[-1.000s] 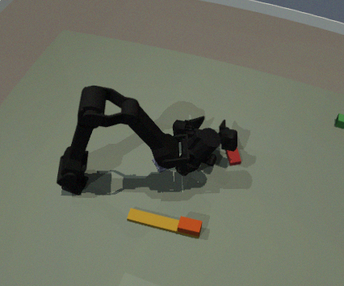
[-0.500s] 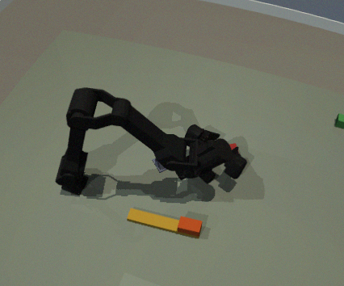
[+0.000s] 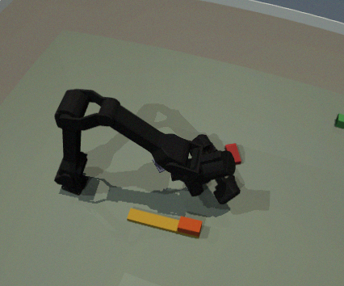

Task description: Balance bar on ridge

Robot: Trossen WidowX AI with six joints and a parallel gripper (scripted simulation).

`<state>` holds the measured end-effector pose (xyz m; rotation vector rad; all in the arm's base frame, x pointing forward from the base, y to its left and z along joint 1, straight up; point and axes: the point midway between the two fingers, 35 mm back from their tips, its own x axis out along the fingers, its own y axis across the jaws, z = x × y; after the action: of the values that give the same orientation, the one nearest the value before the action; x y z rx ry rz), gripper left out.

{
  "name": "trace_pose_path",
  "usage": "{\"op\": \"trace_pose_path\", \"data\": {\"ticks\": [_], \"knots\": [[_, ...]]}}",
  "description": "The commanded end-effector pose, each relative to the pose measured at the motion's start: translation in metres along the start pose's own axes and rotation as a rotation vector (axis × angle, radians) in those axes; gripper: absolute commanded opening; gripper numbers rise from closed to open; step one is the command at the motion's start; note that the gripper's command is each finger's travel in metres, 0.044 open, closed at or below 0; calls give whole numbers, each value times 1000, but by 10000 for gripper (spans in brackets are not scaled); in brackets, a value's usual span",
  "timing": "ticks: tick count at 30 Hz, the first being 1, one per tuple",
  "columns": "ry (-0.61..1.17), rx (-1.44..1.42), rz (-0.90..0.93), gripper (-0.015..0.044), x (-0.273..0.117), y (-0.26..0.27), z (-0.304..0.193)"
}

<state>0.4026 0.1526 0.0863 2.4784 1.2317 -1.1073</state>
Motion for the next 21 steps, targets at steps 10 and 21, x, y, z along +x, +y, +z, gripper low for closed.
{"op": "trace_pose_path", "data": {"ticks": [10,21], "knots": [[-223,247,178,315,-54,31,29],[-432,445,323,315,-115,39,60]]}}
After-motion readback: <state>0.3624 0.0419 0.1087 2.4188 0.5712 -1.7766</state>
